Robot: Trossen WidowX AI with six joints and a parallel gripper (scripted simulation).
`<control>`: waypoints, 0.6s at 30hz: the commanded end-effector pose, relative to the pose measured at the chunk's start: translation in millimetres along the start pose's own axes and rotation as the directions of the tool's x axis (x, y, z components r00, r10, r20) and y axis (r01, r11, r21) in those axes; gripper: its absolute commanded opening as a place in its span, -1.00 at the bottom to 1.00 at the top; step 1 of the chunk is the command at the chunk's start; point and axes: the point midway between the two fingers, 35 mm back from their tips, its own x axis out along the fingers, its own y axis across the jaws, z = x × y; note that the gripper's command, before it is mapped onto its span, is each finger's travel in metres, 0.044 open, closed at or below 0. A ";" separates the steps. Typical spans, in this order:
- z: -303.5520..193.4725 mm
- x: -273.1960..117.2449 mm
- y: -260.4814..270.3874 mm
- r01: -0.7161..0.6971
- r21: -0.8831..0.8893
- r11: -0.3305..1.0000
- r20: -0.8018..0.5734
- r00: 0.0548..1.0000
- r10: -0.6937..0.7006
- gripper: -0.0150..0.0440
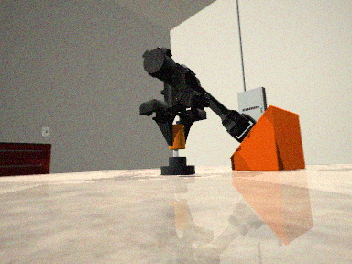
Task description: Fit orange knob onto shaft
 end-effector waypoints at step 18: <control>0.1 4.1 -0.5 0.003 0.006 1.000 -0.006 1.000 -0.003 -0.49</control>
